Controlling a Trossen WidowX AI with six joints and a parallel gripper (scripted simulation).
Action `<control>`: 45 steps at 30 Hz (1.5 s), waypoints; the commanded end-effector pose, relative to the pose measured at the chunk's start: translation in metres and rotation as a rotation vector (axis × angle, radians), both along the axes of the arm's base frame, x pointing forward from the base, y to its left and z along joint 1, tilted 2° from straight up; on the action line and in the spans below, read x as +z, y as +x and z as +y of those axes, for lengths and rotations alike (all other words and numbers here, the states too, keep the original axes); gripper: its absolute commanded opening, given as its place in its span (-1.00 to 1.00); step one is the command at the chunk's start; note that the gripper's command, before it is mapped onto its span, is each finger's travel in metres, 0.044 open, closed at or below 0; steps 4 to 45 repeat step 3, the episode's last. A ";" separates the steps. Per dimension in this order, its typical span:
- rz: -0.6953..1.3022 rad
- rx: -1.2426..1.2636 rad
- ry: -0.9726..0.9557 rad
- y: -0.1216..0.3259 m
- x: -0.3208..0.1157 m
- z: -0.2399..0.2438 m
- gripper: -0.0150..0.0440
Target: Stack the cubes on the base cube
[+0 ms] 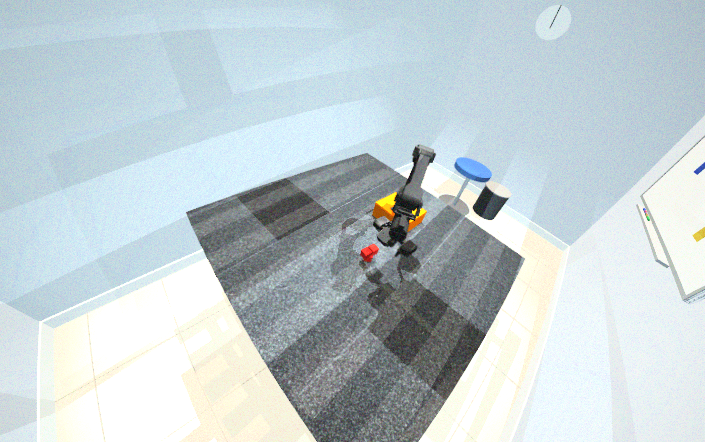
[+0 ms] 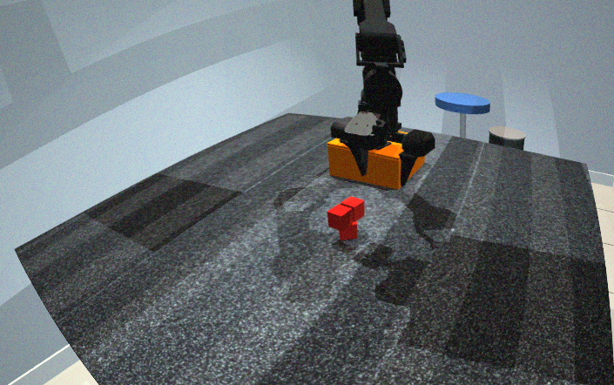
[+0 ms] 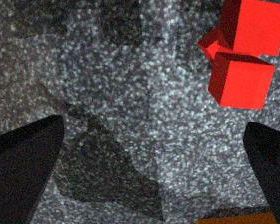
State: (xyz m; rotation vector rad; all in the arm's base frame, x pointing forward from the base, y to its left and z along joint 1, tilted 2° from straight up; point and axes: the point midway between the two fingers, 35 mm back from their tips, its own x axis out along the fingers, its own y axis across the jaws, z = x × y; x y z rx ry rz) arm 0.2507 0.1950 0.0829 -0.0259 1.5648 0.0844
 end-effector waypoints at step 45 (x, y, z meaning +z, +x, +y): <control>0.018 -0.028 0.007 -0.038 0.003 0.037 0.86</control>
